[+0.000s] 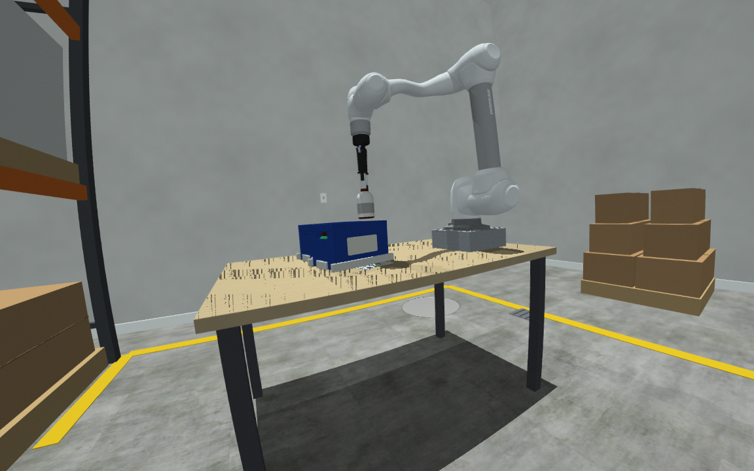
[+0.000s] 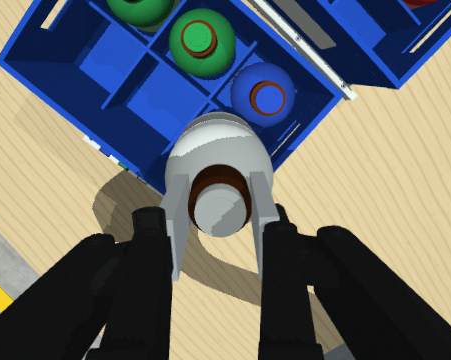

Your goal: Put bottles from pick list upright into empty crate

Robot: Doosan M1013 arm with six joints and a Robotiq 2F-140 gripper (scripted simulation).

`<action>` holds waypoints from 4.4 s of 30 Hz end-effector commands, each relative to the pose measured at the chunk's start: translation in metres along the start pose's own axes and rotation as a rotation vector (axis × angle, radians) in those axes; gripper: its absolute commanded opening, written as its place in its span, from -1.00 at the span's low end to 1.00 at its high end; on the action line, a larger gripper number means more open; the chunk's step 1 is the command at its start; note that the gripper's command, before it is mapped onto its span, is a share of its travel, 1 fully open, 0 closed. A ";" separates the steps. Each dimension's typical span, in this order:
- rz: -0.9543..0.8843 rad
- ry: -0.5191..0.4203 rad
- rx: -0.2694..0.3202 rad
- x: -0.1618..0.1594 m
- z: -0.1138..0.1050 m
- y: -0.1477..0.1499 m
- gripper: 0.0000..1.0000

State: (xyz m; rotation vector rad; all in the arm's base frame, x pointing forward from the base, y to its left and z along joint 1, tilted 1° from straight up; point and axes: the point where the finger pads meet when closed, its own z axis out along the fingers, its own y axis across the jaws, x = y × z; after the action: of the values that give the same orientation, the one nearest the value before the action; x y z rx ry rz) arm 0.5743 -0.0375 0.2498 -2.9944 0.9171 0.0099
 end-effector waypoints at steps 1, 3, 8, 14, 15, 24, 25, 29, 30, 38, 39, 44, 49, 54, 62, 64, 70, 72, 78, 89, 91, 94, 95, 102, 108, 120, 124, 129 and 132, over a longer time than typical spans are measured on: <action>0.000 0.000 0.000 -0.002 0.000 -0.001 -1.00; 0.000 0.000 0.000 -0.004 0.000 -0.002 -1.00; 0.000 0.000 0.000 -0.013 0.000 -0.007 -1.00; 0.000 0.000 0.000 -0.026 0.000 -0.014 -1.00; 0.000 0.000 0.000 -0.027 0.000 -0.014 -1.00; 0.000 0.000 0.000 -0.026 0.000 -0.013 -1.00; 0.000 0.000 0.000 -0.025 0.000 -0.013 -1.00; 0.000 0.000 0.000 -0.025 0.000 -0.012 -1.00; 0.000 0.000 0.000 -0.025 0.000 -0.012 -1.00; 0.000 0.000 0.000 -0.024 0.000 -0.011 -1.00; 0.000 0.000 0.000 -0.024 0.000 -0.011 -1.00; 0.000 0.000 0.000 -0.024 0.000 -0.011 -1.00; 0.000 0.000 0.000 -0.024 0.000 -0.011 -1.00; 0.000 0.000 0.000 -0.023 0.000 -0.011 -1.00; 0.000 0.000 0.000 -0.023 0.000 -0.010 -1.00; 0.000 0.000 0.000 -0.023 0.000 -0.010 -1.00; 0.000 0.000 0.000 -0.023 0.003 -0.010 -1.00; 0.000 0.000 0.000 -0.023 0.005 -0.010 -1.00; 0.000 0.000 0.000 -0.023 0.011 -0.010 -1.00; 0.000 0.000 0.000 -0.023 0.020 -0.010 -1.00; 0.000 0.000 0.000 -0.023 0.022 -0.010 -1.00; 0.000 0.000 0.000 -0.023 0.025 -0.010 -1.00; 0.000 0.000 0.000 -0.023 0.026 -0.010 -1.00; 0.000 0.000 0.000 -0.023 0.033 -0.010 -1.00; 0.000 0.000 0.000 -0.023 0.037 -0.010 -1.00; 0.000 0.000 0.000 -0.023 0.048 -0.010 -1.00; 0.000 0.000 0.000 -0.023 0.051 -0.010 -1.00; 0.000 0.000 0.000 -0.023 0.056 -0.010 -1.00; 0.000 0.000 0.000 -0.023 0.059 -0.010 -1.00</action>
State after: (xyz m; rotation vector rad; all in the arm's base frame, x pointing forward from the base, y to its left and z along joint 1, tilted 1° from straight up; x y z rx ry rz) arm 0.5607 -0.0159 0.1922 -2.9944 0.9172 0.0098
